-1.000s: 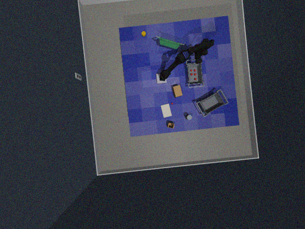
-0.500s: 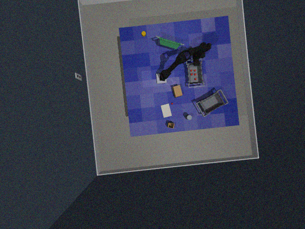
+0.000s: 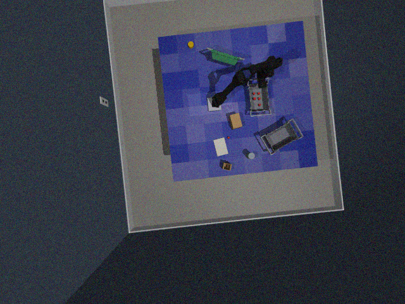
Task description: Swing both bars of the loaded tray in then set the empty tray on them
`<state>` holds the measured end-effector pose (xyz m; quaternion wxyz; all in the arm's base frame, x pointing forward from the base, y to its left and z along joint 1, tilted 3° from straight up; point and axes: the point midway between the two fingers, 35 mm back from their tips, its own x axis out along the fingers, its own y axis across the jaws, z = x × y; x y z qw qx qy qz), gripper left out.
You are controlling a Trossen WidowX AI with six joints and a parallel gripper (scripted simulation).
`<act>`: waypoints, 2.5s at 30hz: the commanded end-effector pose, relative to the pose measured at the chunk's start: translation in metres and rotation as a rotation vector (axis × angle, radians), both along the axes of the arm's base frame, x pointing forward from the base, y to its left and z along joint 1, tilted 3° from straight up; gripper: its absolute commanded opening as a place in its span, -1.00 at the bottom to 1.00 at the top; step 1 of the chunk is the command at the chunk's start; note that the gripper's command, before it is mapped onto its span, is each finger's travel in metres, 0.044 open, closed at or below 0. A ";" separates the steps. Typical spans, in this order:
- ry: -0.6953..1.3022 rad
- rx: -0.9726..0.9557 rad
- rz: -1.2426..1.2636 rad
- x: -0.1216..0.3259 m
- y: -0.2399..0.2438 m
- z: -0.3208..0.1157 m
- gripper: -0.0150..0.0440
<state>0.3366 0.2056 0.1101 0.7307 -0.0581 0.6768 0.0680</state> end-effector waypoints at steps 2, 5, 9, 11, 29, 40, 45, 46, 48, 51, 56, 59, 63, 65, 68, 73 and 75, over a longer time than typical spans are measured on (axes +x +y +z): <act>-0.005 -0.014 -0.014 0.006 -0.022 0.005 -0.21; -0.005 -0.015 -0.014 0.008 -0.030 0.005 -0.21; -0.005 -0.016 -0.014 0.011 -0.045 0.000 -0.21; -0.006 -0.017 -0.014 0.012 -0.051 -0.005 -0.21; -0.006 -0.017 -0.014 0.011 -0.055 0.030 -0.21; -0.007 -0.022 -0.011 0.013 -0.056 0.021 -0.21; -0.007 -0.022 -0.011 0.013 -0.056 0.021 -0.21; -0.007 -0.022 -0.011 0.013 -0.056 0.021 -0.21; -0.007 -0.022 -0.011 0.013 -0.056 0.021 -0.21; -0.007 -0.022 -0.011 0.013 -0.056 0.021 -0.21; -0.007 -0.022 -0.011 0.013 -0.056 0.021 -0.21; -0.009 -0.021 -0.011 0.013 -0.056 0.027 -0.21; -0.018 -0.018 -0.009 0.012 -0.055 0.057 -0.21; -0.024 -0.015 -0.008 0.009 -0.056 0.080 -0.21; -0.032 -0.012 -0.006 0.003 -0.057 0.107 -0.21; -0.012 0.025 -0.424 0.022 -0.084 0.070 -0.21; -0.008 0.047 -0.666 0.029 -0.100 0.067 -0.21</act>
